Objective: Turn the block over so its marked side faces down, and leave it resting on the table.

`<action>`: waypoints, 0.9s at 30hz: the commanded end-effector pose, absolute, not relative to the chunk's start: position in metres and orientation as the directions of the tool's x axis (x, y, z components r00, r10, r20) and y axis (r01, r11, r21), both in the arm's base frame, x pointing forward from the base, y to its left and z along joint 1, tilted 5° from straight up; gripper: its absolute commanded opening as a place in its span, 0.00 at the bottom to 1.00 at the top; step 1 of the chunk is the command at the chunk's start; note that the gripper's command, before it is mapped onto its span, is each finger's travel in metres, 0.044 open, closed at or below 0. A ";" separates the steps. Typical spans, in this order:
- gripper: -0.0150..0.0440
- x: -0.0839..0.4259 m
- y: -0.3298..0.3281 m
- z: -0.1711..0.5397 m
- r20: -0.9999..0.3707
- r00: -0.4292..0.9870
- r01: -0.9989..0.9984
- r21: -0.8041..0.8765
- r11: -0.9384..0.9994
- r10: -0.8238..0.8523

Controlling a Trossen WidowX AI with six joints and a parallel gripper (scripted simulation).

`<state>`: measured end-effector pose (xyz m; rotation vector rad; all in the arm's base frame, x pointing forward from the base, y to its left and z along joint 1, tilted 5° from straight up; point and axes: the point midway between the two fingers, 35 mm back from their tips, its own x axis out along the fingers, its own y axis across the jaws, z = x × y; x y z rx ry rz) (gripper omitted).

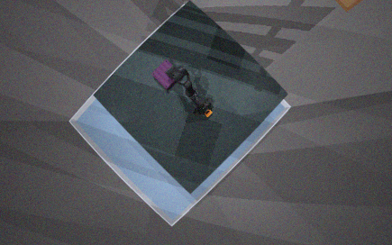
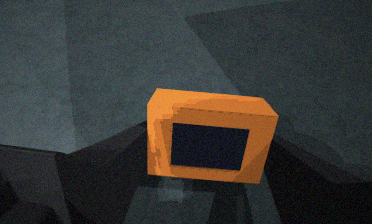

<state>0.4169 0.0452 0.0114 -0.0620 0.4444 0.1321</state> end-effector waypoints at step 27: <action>0.25 0.395 0.043 0.010 -0.257 0.957 -0.148 -0.039 0.988 0.133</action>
